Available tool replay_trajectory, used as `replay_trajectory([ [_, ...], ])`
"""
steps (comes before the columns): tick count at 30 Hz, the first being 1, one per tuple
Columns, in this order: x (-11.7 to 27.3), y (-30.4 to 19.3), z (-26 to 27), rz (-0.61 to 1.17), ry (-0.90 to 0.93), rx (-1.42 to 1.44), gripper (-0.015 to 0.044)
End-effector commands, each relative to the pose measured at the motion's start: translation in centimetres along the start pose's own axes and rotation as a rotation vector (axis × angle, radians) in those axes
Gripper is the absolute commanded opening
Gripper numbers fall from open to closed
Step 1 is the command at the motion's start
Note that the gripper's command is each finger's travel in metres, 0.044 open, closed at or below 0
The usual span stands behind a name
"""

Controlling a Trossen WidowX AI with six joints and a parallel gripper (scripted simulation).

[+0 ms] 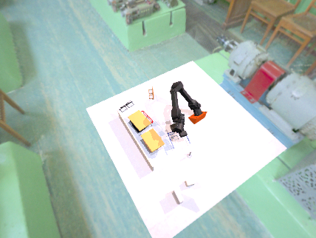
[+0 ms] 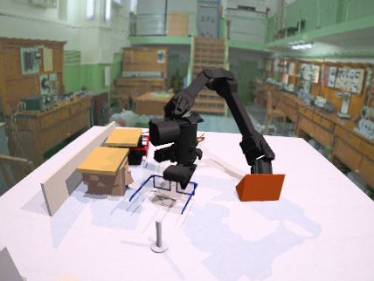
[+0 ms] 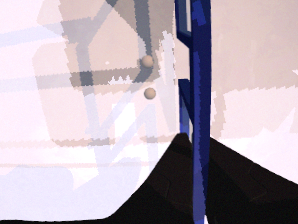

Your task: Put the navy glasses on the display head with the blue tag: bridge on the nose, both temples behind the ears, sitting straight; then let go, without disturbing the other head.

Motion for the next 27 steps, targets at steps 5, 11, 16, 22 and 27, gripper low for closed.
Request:
replay_trajectory([
  [5,-0.8,-0.2,-0.2,0.000,-0.009,0.006,0.0000],
  [11,-1.3,-0.2,-0.3,0.000,-0.011,0.006,0.0000],
  [16,-1.7,-0.3,-0.3,0.000,-0.011,0.006,0.0000],
  [22,-1.4,-0.2,-0.2,0.000,-0.003,-0.001,0.0105],
  [27,-1.4,-0.2,-0.2,0.000,-0.003,-0.001,0.0107],
])
Point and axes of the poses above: the point midway between the two fingers, 35 mm back from their tips, its own x axis back along the fingers, its own z axis across the jaws, y = z × x, the point moved 5 cm from there along x, back along the fingers, and after that the axes turned 3 degrees about x, right-handed, at the moved point
